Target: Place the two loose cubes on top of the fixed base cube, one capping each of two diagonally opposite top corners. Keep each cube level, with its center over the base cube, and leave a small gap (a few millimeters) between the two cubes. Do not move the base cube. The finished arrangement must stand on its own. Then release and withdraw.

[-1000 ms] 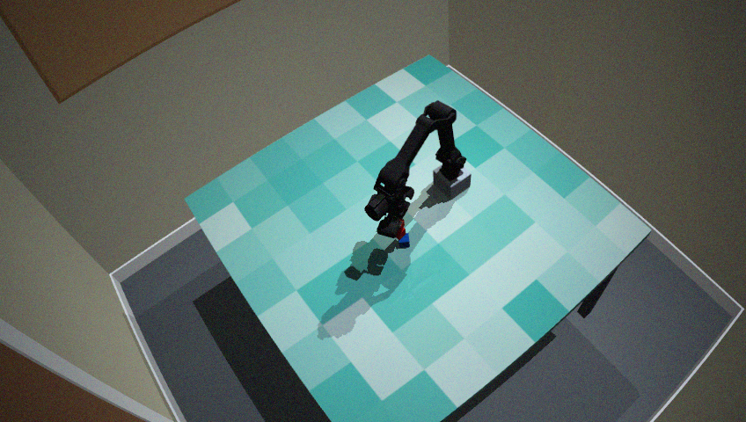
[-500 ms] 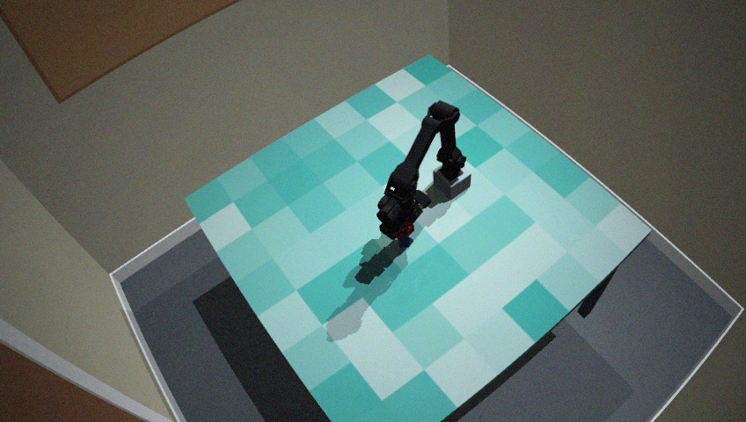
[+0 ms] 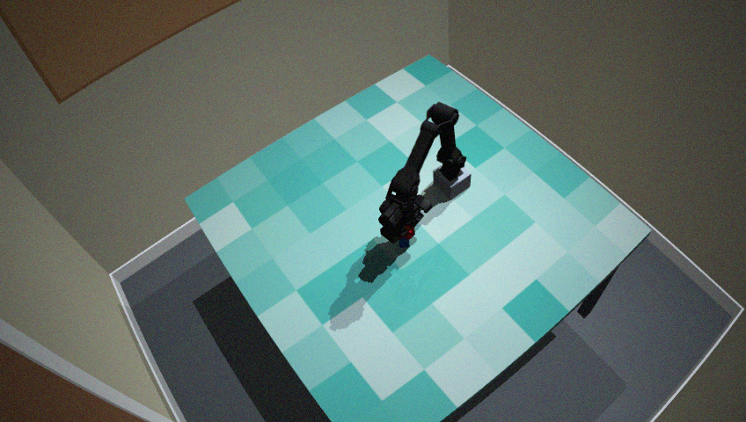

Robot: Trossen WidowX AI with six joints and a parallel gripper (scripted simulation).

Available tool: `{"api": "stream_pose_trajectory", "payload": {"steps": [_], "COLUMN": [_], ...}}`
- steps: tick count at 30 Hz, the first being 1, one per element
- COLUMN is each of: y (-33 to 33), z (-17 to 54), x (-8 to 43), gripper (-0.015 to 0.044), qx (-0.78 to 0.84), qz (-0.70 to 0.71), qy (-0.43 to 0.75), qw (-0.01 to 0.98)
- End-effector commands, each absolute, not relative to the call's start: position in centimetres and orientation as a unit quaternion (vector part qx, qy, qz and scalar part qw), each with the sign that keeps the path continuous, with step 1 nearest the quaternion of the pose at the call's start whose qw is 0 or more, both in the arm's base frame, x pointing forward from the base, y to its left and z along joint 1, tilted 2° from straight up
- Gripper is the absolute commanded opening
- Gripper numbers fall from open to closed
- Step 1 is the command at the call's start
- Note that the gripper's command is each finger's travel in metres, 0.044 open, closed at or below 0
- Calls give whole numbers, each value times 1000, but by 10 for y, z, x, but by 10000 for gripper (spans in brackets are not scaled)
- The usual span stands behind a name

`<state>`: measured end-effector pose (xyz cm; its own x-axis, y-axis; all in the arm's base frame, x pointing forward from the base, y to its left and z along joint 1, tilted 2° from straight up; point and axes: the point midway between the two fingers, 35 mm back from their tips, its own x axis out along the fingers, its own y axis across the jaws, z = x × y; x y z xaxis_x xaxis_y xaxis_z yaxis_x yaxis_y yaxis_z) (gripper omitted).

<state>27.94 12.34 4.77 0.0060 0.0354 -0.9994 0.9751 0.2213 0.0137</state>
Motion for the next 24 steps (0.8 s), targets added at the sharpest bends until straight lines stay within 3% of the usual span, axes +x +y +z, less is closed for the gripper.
{"api": "stream_pose_trajectory", "payload": {"steps": [1,24], "y": [124,126], "z": [45,16], "x": [280,281], "gripper": [105,105], "qx": [455,454], "qz": [-429,-428], "qy": [558,559], "qw": [545,546]}}
